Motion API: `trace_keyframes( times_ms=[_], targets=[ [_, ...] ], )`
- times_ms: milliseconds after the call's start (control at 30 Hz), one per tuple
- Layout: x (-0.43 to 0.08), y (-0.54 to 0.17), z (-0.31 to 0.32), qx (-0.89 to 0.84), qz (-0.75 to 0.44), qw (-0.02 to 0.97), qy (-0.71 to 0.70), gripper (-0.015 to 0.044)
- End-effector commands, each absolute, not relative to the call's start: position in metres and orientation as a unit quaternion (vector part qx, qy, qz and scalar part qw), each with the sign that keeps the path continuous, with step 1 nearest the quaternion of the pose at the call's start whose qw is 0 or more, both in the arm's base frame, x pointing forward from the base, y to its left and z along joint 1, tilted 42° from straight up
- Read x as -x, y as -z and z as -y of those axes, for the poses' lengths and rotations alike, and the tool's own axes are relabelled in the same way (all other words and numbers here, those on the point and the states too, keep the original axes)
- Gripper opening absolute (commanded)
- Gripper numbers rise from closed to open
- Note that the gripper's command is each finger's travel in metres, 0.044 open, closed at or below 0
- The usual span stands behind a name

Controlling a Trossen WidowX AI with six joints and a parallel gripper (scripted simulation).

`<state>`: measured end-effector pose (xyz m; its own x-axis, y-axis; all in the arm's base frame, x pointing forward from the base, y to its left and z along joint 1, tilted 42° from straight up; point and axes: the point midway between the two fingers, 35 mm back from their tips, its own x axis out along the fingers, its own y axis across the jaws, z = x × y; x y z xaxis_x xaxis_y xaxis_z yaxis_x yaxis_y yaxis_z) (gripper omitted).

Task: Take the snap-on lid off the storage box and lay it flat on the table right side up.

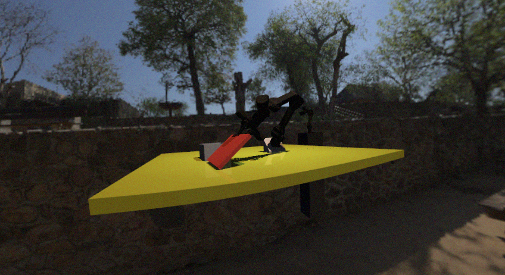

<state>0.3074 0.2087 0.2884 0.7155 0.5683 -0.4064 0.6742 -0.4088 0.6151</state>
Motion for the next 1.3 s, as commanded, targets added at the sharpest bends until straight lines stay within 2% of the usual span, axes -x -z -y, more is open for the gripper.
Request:
trace_keyframes(
  times_ms=[0, 1267],
  targets=[
    [-0.307, -0.284, -0.212, -0.836, -0.372, 0.398, 0.068, 0.0000],
    [-0.306, -0.261, -0.232, -0.836, -0.372, 0.397, 0.068, 0.0000]
  ],
)
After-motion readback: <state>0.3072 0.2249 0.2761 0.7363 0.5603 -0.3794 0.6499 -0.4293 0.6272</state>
